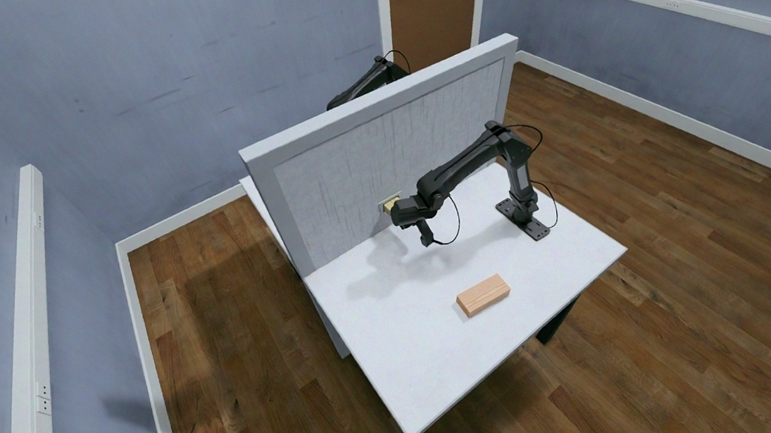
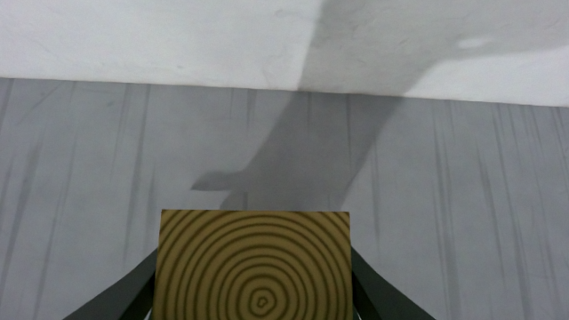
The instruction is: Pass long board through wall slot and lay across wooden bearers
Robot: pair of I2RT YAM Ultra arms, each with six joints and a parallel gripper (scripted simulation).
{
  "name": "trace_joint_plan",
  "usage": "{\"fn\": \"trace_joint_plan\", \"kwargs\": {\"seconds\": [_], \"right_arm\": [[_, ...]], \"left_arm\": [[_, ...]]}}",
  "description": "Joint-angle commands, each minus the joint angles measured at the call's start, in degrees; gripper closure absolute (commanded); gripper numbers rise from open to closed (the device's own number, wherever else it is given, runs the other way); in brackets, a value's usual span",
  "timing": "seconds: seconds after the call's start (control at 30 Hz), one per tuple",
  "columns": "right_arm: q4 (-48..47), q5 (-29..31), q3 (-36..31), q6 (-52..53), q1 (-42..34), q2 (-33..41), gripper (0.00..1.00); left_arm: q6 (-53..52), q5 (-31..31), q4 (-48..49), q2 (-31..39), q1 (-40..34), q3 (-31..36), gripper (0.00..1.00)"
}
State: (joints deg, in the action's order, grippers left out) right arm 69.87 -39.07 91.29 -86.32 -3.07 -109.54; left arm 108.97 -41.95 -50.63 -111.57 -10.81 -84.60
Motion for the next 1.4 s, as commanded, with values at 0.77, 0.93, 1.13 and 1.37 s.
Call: {"fn": "trace_joint_plan", "kwargs": {"seconds": [0.77,0.93,1.13,1.37], "right_arm": [[-5.7,-1.6,-3.8,2.7,-2.3,1.4,0.28],[-7.1,-1.6,-4.6,3.4,-2.9,0.8,0.28],[-8.7,-1.5,-5.6,4.2,-3.6,-0.8,0.28],[-9.9,-1.5,-6.4,4.9,-4.0,0.3,0.28]], "left_arm": [[0.5,-2.5,0.9,2.5,-0.5,-1.7,1.0],[0.5,-2.5,0.9,2.5,-0.5,-1.7,1.0],[0.5,-2.5,0.9,2.5,-0.5,-1.7,1.0],[0.5,-2.5,0.9,2.5,-0.5,-1.7,1.0]]}}
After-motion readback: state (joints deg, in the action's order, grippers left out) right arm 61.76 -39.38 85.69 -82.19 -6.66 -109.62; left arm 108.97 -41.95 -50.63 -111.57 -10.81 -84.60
